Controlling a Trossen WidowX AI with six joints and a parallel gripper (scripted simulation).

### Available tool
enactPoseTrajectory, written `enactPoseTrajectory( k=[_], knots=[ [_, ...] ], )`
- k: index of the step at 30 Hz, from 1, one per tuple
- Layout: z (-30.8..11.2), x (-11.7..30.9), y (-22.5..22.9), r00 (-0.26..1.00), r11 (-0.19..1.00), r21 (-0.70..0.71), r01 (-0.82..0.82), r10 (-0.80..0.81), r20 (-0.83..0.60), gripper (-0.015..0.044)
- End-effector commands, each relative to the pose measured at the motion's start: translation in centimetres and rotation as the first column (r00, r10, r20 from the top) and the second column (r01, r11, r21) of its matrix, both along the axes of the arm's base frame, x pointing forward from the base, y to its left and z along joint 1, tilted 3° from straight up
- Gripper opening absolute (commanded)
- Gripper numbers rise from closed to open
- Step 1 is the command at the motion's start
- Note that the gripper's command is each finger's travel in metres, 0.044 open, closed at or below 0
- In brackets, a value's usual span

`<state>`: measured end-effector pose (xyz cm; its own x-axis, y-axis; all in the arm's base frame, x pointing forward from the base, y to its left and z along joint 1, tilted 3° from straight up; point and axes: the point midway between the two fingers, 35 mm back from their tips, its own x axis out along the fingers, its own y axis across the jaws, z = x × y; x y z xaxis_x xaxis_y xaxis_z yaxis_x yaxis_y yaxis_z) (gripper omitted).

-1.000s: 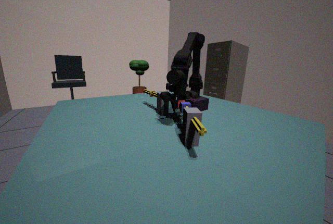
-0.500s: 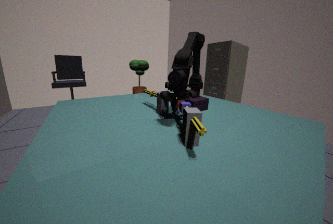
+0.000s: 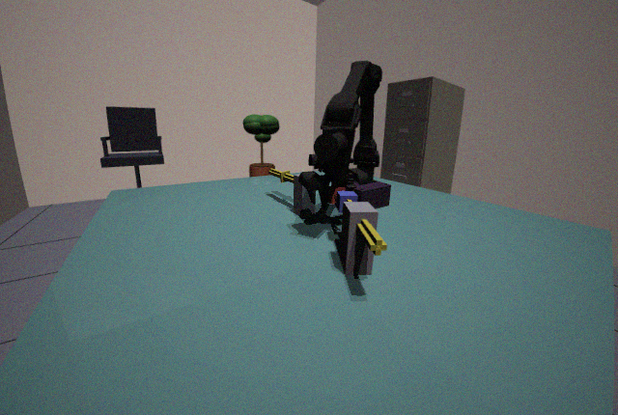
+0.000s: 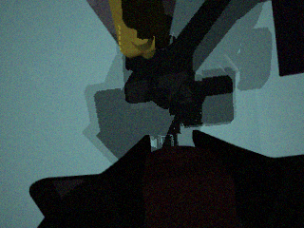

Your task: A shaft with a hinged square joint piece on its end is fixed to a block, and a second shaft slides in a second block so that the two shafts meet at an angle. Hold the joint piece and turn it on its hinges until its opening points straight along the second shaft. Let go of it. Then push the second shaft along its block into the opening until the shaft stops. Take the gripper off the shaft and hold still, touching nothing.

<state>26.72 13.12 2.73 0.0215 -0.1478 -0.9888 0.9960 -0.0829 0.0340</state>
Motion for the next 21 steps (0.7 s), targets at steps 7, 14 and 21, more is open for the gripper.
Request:
enactPoseTrajectory(
  k=[7, 14, 21],
  knots=[
    [0.00, 0.00, 0.00, 1.000, 1.000, 0.000, 0.000, 0.000, 0.000, 0.0079],
    [0.00, 0.00, 0.00, 1.000, 1.000, 0.000, 0.000, 0.000, 0.000, 0.0199],
    [0.00, 0.00, 0.00, 1.000, 1.000, 0.000, 0.000, 0.000, 0.000, 0.0383]
  ],
)
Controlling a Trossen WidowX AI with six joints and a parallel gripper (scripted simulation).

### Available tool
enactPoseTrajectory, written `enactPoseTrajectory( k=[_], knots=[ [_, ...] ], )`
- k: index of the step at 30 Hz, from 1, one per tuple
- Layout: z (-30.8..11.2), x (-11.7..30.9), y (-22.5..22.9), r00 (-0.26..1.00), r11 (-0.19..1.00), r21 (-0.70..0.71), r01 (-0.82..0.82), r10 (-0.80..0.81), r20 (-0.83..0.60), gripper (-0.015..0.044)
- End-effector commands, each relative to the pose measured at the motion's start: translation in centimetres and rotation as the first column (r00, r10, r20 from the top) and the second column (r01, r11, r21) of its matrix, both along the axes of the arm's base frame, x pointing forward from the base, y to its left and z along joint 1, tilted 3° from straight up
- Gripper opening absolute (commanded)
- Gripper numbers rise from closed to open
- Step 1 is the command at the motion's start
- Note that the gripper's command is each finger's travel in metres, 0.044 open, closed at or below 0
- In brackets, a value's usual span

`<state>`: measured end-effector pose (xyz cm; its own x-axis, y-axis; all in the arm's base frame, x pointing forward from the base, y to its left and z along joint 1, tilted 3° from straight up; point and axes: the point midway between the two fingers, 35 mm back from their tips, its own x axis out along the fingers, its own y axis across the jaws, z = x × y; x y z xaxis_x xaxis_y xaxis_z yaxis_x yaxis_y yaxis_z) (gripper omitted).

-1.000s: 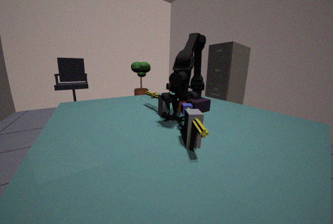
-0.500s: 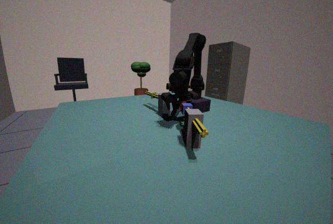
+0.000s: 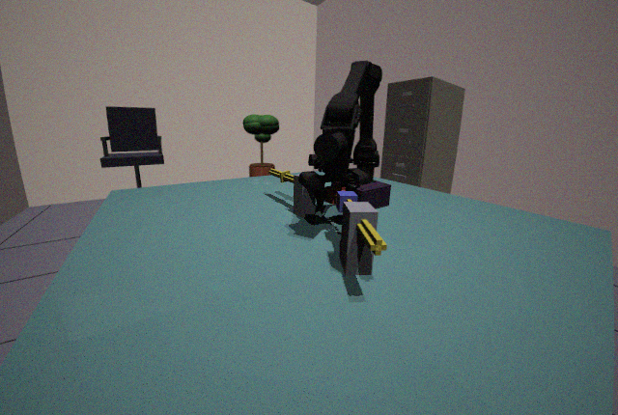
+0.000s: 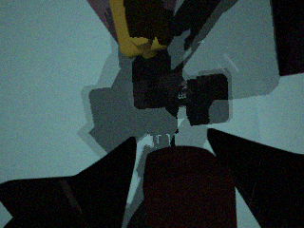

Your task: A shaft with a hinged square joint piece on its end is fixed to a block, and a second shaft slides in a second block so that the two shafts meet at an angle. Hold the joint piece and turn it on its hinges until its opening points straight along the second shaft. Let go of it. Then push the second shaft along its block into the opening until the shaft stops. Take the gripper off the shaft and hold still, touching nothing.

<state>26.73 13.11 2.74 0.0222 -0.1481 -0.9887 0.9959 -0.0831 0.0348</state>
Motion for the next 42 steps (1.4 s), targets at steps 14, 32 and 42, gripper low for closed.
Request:
enactPoseTrajectory(
  k=[14, 32, 42],
  knots=[
    [0.3, 0.0, 0.0, 1.000, 1.000, 0.023, 0.000, 0.000, 0.000, 0.0440],
    [3.6, 0.0, 0.0, 0.996, 0.978, 0.190, -0.086, 0.083, 0.025, 0.0440],
    [6.4, 0.4, 0.0, 0.910, 0.894, 0.173, -0.412, 0.412, 0.038, 0.0440]
  ],
)
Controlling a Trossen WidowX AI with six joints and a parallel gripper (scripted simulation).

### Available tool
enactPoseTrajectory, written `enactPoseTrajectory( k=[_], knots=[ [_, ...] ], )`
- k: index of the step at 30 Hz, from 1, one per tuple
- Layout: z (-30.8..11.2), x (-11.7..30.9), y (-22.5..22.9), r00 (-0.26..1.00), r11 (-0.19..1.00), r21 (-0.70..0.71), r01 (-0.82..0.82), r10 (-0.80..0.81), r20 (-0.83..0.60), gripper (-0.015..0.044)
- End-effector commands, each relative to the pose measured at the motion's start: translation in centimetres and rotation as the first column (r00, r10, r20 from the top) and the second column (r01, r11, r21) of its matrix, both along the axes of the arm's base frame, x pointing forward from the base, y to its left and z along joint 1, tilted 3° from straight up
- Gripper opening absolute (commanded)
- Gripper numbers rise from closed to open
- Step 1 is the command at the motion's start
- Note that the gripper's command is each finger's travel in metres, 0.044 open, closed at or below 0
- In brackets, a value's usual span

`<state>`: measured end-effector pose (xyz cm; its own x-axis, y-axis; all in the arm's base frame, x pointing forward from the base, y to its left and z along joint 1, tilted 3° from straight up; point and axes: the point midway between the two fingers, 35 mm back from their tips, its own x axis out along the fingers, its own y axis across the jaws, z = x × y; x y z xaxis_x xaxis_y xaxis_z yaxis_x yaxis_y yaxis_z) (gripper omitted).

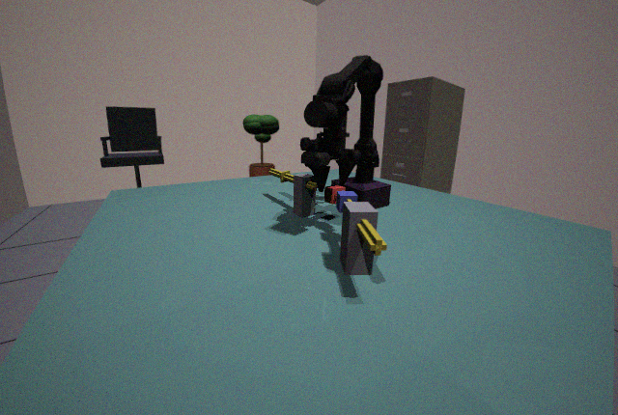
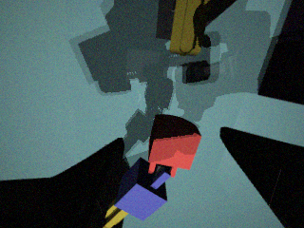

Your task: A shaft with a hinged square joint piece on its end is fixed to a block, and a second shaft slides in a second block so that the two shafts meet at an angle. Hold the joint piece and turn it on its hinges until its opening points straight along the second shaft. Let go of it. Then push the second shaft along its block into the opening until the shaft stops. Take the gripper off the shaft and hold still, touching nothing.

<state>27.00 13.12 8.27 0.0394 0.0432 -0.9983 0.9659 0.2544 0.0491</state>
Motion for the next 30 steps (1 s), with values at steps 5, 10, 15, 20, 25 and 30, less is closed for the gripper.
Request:
enactPoseTrajectory(
  k=[5, 10, 15, 20, 25, 30],
  knots=[
    [2.2, 0.2, 0.0, 0.969, 0.969, -0.006, -0.248, 0.248, 0.015, 0.0440],
    [3.7, 0.2, 0.0, 0.912, 0.912, -0.015, -0.409, 0.409, 0.021, 0.0440],
    [5.1, 0.1, -0.1, 0.829, 0.830, -0.025, -0.558, 0.558, 0.026, 0.0440],
    [6.5, 0.0, -0.2, 0.722, 0.722, -0.036, -0.691, 0.691, 0.028, 0.0440],
    [7.9, -0.3, -0.4, 0.594, 0.594, -0.047, -0.803, 0.804, 0.029, 0.0440],
    [9.4, -0.6, -0.5, 0.448, 0.449, -0.058, -0.892, 0.894, 0.028, 0.0440]
  ],
)
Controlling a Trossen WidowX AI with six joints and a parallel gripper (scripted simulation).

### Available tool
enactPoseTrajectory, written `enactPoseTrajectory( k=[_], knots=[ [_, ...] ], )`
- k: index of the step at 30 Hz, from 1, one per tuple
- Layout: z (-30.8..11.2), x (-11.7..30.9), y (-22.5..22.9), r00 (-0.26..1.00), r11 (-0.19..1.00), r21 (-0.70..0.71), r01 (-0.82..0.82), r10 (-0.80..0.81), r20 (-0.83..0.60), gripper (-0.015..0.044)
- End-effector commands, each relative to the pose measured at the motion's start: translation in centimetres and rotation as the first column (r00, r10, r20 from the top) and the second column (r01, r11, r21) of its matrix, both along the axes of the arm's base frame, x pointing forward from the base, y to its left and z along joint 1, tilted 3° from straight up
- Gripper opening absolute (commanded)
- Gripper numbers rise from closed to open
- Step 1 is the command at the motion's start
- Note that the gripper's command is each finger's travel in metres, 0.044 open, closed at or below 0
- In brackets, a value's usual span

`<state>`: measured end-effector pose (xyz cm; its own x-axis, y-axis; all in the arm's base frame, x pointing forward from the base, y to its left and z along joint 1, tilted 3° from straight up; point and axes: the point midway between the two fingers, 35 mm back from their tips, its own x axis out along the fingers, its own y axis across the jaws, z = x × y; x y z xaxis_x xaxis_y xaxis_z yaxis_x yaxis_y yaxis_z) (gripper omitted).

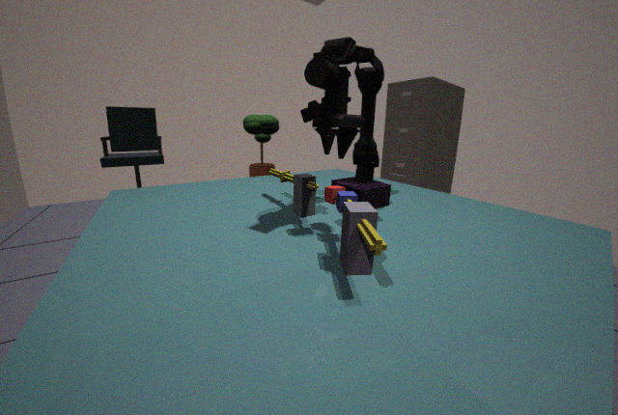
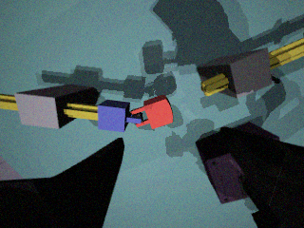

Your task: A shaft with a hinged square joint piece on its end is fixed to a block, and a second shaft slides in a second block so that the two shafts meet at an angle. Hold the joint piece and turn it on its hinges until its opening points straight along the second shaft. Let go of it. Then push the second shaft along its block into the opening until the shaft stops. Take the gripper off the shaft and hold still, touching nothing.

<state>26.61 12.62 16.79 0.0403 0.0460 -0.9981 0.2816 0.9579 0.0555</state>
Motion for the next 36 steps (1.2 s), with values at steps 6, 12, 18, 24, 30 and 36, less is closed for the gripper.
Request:
enactPoseTrajectory(
  k=[6, 12, 18, 24, 30, 36],
  knots=[
    [2.5, -0.6, -0.3, 0.961, 0.961, -0.005, -0.276, 0.276, 0.016, 0.0440],
    [2.2, -0.6, -1.0, 0.955, 0.955, -0.007, -0.298, 0.298, 0.017, 0.0440],
    [-1.3, -1.0, -6.7, 0.955, 0.955, -0.012, -0.298, 0.298, 0.015, 0.0440],
    [-1.5, -1.0, -6.9, 0.974, 0.974, -0.005, -0.225, 0.225, 0.013, 0.0440],
    [-1.7, -1.0, -6.9, 0.999, 0.999, 0.012, -0.045, 0.045, 0.006, 0.0440],
    [-1.9, -1.0, -6.9, 0.991, 0.990, 0.027, 0.137, -0.137, -0.006, 0.0440]
  ],
)
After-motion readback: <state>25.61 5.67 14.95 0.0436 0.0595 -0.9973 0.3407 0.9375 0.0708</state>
